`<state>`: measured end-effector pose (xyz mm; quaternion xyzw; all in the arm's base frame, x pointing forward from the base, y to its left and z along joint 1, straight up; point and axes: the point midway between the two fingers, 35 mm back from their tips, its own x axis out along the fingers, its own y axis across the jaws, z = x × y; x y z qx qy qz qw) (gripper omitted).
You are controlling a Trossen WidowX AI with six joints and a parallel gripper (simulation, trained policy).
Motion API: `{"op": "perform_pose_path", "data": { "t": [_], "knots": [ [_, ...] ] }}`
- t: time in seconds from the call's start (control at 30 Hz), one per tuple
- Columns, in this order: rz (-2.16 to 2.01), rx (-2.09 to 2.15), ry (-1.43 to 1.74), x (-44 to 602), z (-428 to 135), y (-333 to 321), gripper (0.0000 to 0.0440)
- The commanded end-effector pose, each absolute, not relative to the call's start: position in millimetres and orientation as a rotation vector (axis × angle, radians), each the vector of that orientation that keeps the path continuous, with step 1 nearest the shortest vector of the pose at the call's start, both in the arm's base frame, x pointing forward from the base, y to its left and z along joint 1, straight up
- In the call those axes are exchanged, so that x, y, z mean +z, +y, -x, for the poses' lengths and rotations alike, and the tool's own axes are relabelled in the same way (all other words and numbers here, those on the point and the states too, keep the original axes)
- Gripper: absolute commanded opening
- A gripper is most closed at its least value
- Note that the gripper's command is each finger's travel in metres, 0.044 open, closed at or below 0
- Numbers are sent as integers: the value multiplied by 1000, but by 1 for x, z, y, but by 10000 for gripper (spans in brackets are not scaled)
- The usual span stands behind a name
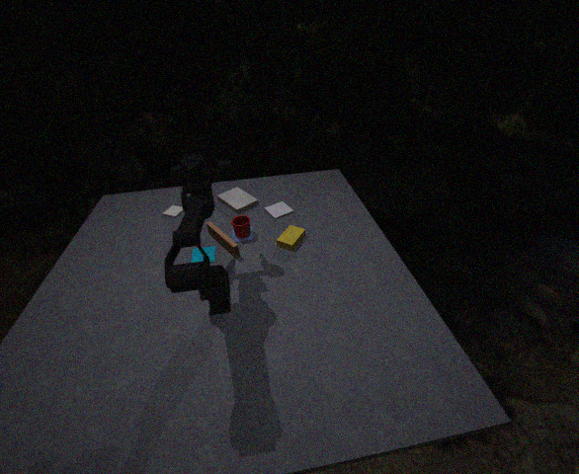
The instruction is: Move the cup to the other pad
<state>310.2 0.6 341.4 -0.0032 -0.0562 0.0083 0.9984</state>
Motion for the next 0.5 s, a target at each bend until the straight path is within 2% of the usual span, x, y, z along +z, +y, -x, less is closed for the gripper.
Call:
{"op": "perform_pose_path", "data": {
  "t": [0.0, 0.4, 0.47],
  "knots": [
    [4, 14, -107, 341, -311, 0, 374],
    [-36, -1, 26, 326, -323, 4, 60],
    [-44, 2, 54, 323, -325, 6, 27]
  ]
}}
